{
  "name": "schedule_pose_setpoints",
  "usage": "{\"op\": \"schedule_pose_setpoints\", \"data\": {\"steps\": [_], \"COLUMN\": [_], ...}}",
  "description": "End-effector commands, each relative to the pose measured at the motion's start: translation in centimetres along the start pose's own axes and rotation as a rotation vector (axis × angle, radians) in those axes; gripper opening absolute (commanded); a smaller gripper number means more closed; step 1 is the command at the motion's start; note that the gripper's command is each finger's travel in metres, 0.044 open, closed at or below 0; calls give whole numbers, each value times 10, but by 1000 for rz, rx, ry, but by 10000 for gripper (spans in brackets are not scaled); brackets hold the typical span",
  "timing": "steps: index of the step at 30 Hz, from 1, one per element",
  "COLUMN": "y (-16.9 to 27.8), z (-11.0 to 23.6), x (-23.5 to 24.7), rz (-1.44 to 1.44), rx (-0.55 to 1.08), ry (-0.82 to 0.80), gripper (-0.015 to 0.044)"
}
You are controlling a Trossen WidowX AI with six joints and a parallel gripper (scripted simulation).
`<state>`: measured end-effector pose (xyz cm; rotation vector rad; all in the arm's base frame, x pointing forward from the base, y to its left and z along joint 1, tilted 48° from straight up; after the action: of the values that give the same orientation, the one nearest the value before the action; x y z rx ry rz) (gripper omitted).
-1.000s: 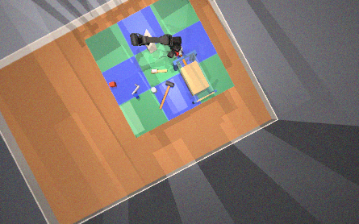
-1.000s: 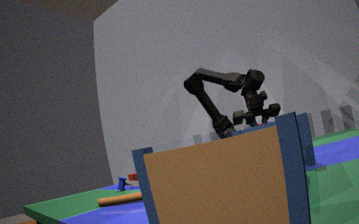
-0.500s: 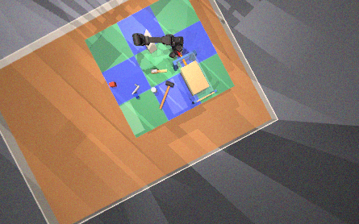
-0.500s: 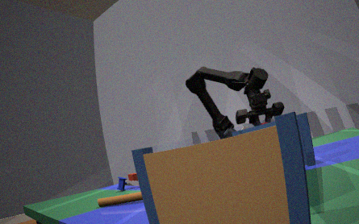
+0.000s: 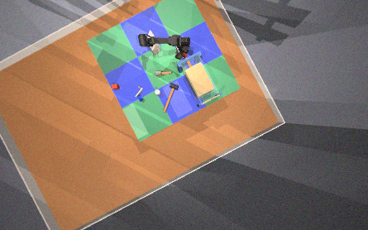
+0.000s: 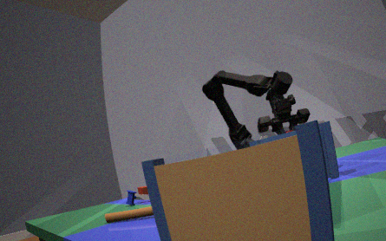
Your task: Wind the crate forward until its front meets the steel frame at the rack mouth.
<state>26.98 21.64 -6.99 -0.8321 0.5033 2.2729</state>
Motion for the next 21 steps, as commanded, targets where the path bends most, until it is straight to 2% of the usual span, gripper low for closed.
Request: {"op": "schedule_pose_setpoints", "data": {"steps": [1,21], "y": [-7,-20], "z": [0,-4], "x": [9,27], "rz": [-9,-9], "rx": [-12,-13], "ry": [-24,-25], "gripper": [0,0]}}
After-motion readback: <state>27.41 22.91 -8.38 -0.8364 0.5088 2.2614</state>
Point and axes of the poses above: the point midway between the two fingers, 35 mm back from their tips, its own z axis back along the fingers, its own x axis across the jaws, y = z × x, the point moved 7 cm from there along z, back along the fingers, and after that the axes turned 12 degrees about z, right-handed, at the moved point
